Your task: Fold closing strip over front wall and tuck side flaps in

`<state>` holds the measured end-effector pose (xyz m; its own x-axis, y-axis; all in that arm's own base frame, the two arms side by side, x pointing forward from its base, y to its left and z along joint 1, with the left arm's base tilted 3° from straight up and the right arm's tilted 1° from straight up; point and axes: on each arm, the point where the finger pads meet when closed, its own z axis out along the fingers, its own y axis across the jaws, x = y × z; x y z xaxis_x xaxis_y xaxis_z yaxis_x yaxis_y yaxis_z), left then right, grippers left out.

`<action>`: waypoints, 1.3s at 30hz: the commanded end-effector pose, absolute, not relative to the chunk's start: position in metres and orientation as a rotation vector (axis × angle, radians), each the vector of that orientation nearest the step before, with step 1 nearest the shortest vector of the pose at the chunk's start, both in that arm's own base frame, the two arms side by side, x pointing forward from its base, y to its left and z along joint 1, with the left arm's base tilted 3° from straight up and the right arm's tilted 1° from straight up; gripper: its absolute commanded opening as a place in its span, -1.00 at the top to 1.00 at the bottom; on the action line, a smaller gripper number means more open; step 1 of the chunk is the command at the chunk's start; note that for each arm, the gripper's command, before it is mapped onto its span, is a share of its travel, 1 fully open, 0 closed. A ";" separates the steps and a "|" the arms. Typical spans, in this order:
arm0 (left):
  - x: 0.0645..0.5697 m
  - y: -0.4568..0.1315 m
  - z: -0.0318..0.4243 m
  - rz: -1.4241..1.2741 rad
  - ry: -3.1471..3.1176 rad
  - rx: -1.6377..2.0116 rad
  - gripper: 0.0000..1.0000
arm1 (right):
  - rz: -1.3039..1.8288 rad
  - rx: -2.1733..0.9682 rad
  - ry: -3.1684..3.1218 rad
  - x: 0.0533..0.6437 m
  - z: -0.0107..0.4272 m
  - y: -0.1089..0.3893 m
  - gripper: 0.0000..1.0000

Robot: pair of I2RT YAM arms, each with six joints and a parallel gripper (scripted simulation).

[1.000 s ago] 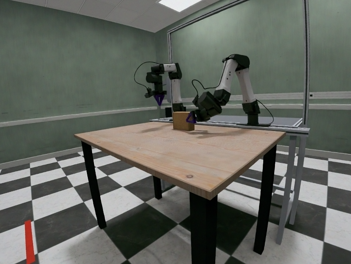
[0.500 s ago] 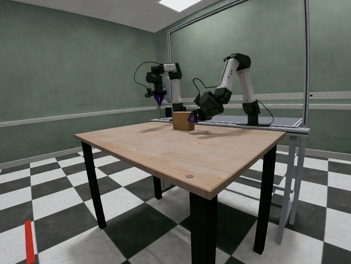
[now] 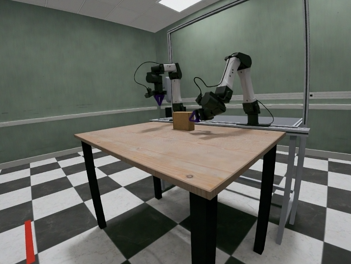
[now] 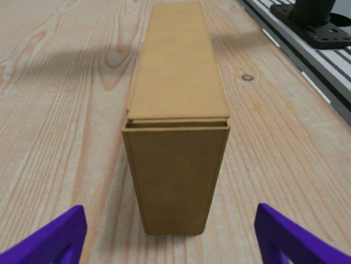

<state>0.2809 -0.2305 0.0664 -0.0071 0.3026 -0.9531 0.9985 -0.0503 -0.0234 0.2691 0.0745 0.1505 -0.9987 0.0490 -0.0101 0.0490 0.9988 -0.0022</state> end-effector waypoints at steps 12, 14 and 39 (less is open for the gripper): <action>0.288 -0.215 0.083 -1.076 1.386 1.470 -0.60 | 0.001 0.057 3.122 0.270 0.153 0.075 0.98; 0.289 -0.213 0.084 -1.076 1.386 1.470 -0.60 | 0.001 0.057 3.122 0.270 0.153 0.075 0.98; 0.289 -0.191 0.080 -1.103 1.418 1.460 -0.60 | 0.001 0.057 3.122 0.270 0.153 0.075 0.98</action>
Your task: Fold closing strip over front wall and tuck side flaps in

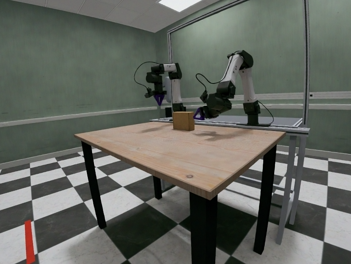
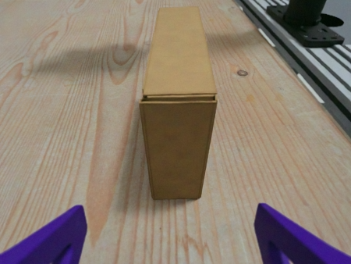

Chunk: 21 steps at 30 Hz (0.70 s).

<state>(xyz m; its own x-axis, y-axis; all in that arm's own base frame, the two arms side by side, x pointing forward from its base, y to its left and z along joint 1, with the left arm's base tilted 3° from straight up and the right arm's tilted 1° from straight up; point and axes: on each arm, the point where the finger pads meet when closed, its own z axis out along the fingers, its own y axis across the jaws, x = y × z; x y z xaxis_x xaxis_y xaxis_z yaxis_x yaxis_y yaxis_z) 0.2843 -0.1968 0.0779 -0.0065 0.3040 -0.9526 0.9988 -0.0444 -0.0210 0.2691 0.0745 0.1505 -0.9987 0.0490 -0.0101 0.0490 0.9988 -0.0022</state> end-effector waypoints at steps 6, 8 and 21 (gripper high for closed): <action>0.289 -0.187 0.081 -1.103 1.418 1.460 -0.60 | 0.001 0.057 3.122 0.270 0.153 0.075 0.98; 0.289 -0.185 0.082 -1.099 1.418 1.462 -0.60 | 0.001 0.057 3.122 0.270 0.153 0.075 0.98; 0.290 -0.173 0.117 -1.074 1.399 1.471 -0.60 | 0.001 0.057 3.122 0.270 0.153 0.075 0.98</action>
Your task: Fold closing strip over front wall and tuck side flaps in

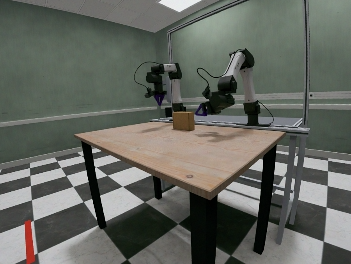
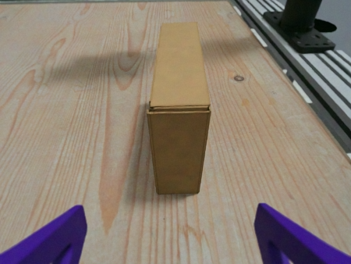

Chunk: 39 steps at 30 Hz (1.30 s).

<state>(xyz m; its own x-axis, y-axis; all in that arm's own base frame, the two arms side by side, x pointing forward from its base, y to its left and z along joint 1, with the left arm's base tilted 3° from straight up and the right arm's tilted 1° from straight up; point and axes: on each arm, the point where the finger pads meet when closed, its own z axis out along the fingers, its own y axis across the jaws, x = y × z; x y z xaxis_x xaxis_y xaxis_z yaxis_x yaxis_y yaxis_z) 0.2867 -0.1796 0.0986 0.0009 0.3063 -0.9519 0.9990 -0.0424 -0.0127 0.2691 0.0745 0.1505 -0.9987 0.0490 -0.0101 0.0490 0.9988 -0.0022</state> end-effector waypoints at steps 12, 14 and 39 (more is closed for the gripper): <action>0.290 -0.163 0.150 -1.058 1.399 1.485 -0.60 | 0.001 0.057 3.122 0.270 0.153 0.075 0.98; 0.290 -0.161 0.150 -1.080 1.416 1.476 -0.60 | 0.001 0.057 3.122 0.270 0.153 0.075 0.98; 0.283 -0.160 0.165 -0.981 1.758 1.355 0.98 | 0.001 0.057 3.122 0.270 0.153 0.075 0.98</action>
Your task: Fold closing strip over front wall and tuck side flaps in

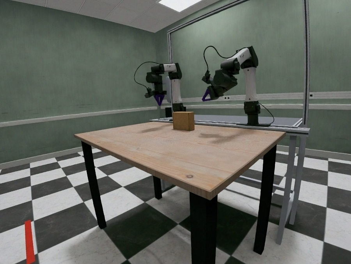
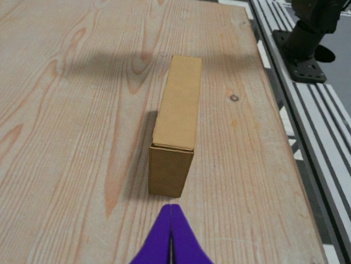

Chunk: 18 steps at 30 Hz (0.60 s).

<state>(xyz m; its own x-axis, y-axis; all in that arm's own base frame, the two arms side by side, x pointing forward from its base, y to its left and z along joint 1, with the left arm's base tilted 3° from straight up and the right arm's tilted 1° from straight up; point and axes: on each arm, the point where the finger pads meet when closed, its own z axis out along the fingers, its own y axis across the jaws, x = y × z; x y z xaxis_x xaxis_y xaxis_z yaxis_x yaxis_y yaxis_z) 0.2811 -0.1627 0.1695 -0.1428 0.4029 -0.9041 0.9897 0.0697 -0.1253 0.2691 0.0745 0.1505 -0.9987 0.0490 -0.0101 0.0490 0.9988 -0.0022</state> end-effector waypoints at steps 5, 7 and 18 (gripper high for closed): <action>0.284 -0.160 0.165 -0.955 1.869 1.315 0.98 | 0.001 0.057 3.122 0.270 0.153 0.075 0.98; 0.284 -0.160 0.165 -0.939 1.908 1.299 0.98 | 0.001 0.057 3.122 0.270 0.153 0.075 0.98; 0.283 -0.160 0.164 -0.851 2.118 1.191 0.98 | 0.001 0.057 3.122 0.270 0.153 0.075 0.98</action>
